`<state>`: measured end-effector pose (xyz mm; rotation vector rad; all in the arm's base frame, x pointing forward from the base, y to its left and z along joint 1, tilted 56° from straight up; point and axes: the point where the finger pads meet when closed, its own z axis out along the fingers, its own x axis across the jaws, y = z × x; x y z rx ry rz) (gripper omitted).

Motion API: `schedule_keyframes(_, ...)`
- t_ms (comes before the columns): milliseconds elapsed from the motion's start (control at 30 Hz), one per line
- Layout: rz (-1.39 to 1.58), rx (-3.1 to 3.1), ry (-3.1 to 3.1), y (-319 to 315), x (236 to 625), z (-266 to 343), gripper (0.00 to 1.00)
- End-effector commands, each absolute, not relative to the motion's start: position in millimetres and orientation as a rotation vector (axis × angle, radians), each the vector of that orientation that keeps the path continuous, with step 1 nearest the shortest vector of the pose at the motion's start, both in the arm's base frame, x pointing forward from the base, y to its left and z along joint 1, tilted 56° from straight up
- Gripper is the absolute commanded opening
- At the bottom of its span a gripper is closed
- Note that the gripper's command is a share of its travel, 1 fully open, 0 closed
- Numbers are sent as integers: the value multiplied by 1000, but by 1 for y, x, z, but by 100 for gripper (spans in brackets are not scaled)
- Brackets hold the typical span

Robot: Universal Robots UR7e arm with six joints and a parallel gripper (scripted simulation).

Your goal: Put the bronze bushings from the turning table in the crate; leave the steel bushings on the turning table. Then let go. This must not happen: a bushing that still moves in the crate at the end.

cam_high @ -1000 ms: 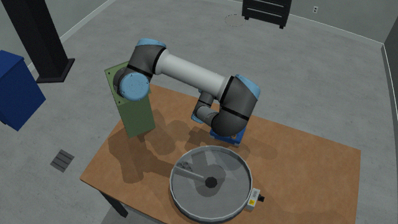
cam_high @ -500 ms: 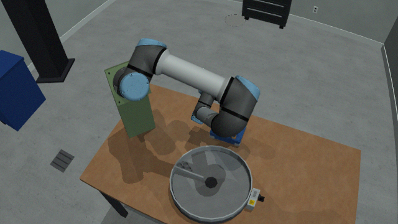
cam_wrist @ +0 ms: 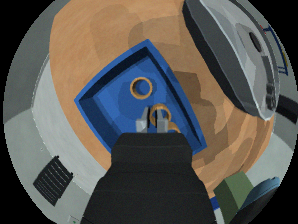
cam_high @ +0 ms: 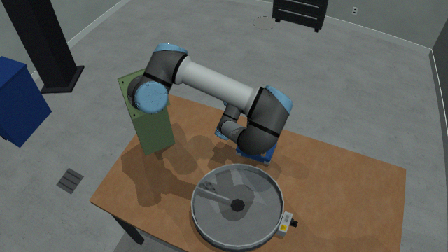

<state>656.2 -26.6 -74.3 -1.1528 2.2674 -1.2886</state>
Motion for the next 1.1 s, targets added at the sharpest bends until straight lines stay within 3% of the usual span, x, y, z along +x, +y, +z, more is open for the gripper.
schedule_keyframes(0, -1289, -1153, 2266, -27, 657, -75, 0)
schedule_keyframes(300, -1289, -1153, 2266, -27, 657, -75, 0)
schedule_keyframes(333, -1289, -1153, 2266, -27, 657, -75, 42)
schedule_keyframes(1067, -1289, -1153, 2266, -27, 657, -75, 42)
